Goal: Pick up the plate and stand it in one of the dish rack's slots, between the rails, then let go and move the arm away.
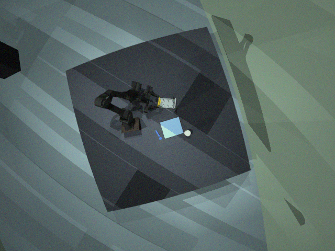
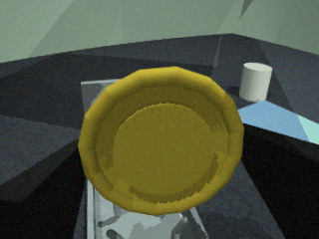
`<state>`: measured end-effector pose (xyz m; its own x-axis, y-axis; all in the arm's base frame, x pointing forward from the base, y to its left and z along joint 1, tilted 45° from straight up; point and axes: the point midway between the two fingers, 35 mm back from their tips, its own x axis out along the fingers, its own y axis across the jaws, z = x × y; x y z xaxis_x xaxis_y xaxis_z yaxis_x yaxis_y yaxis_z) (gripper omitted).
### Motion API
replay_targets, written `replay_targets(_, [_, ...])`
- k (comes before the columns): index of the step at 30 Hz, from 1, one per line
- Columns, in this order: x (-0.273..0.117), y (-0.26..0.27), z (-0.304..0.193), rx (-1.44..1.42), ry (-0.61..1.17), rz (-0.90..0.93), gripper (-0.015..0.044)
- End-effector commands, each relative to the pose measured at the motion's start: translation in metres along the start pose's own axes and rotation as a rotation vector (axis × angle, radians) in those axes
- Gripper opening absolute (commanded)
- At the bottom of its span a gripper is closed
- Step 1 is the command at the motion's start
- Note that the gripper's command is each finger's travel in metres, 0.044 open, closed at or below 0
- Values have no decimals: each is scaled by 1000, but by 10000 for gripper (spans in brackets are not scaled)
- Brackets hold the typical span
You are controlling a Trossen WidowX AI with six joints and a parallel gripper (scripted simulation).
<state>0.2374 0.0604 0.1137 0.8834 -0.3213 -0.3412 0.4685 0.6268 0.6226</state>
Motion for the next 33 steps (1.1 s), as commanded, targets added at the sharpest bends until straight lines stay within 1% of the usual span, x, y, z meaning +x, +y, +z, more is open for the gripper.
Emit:
replay_targets(1, [-8, 1, 3, 21, -53, 49, 0])
replay_targets(7, [-19, 1, 6, 62, -112, 109, 0])
replay_targets(15, [-20, 1, 6, 64, -114, 111, 0])
replay_targets(33, [-4, 5, -15, 68, -111, 111, 0])
